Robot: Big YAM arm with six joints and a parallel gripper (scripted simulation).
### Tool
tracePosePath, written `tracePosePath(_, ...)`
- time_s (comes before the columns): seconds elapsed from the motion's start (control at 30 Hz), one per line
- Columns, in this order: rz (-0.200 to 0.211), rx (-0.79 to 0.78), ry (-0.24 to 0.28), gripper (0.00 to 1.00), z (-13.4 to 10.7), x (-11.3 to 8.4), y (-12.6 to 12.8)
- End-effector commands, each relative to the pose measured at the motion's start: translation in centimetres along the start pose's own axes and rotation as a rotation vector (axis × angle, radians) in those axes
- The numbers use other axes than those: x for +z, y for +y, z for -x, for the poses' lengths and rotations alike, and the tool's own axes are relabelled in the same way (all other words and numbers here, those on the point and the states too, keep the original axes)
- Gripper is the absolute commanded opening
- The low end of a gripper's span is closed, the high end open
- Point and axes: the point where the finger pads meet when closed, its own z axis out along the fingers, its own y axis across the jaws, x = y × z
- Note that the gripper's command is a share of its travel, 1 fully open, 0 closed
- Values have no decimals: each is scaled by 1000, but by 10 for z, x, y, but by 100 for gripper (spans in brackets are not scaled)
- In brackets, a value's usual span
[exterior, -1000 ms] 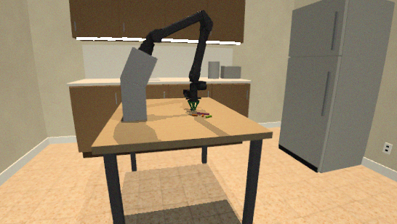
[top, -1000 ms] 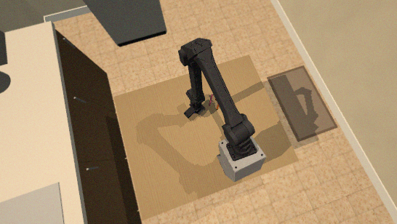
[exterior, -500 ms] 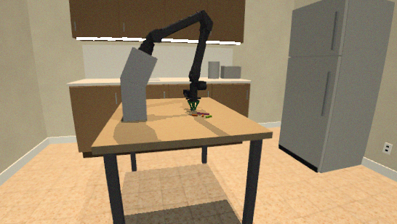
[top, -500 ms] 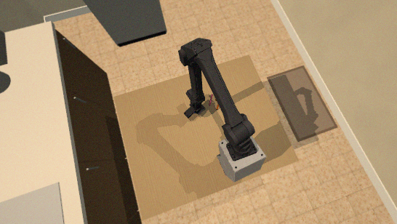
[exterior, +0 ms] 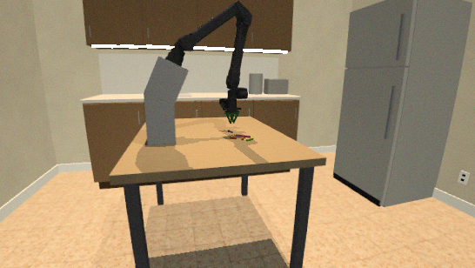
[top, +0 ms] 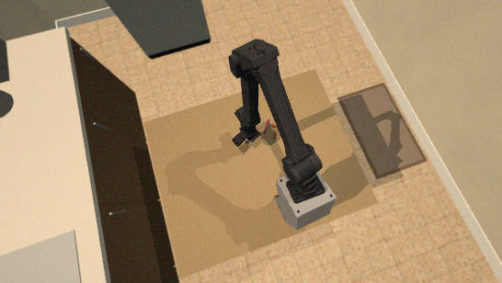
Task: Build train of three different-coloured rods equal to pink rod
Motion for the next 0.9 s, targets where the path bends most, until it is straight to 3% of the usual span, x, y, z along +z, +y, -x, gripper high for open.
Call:
tracePosePath(0.0,2,-3,-7,23,8,-19,-1)
tracePosePath(0.23,0,-3,-7,23,7,-40,-2)
tracePosePath(0.37,28,-5,-11,23,9,-31,7)
tracePosePath(0.4,27,-5,-11,100,9,-31,7)
tracePosePath(0.53,8,-4,-8,100,7,-36,0)
tracePosePath(0.87,7,-4,-8,100,7,-36,-1)
